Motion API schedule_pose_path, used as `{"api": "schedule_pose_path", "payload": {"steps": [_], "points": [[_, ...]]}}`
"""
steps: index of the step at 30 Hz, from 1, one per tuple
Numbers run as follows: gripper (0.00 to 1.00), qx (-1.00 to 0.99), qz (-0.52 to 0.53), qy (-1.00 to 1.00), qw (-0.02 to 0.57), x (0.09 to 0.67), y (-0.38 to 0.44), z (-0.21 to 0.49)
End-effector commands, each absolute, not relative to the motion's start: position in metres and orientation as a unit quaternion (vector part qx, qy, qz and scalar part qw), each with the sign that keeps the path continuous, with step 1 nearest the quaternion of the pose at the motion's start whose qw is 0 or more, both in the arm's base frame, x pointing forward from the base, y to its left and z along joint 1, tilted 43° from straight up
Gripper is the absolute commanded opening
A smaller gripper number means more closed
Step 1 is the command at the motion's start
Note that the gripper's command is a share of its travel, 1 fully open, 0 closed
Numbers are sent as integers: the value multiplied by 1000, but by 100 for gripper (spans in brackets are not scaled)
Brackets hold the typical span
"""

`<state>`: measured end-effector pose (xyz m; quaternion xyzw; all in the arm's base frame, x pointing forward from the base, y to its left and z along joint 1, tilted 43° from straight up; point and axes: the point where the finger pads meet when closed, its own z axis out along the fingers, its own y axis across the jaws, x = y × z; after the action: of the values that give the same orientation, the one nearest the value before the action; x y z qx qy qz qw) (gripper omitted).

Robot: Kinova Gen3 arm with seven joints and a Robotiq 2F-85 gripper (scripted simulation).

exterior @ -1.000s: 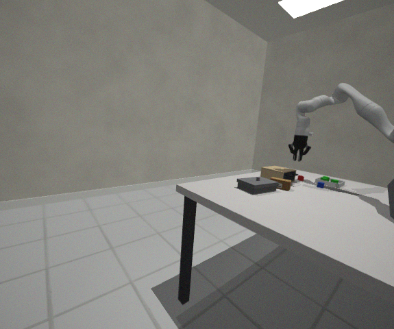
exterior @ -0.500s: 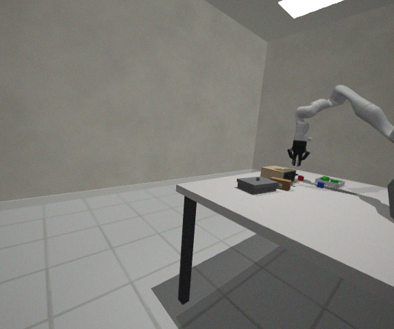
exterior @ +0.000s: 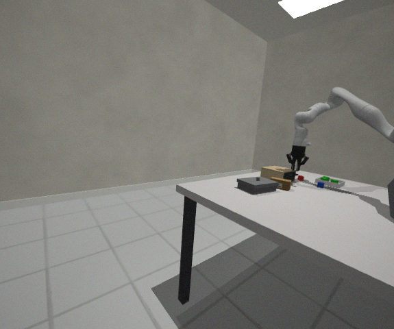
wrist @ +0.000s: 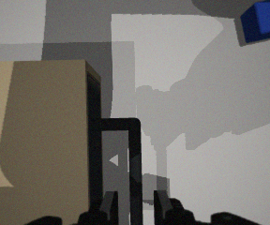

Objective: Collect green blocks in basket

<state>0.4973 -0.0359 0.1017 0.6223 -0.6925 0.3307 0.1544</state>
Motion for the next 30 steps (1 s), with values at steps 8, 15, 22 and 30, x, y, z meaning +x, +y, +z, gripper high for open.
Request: {"api": "schedule_pose_path", "payload": {"steps": [8,15,22,30], "points": [[30,621,333,-692,155,500,-45,93],[30,621,333,-692,155,500,-45,93],[30,621,333,-692,155,500,-45,93],[30,621,333,-692,155,501,-46,92]]}}
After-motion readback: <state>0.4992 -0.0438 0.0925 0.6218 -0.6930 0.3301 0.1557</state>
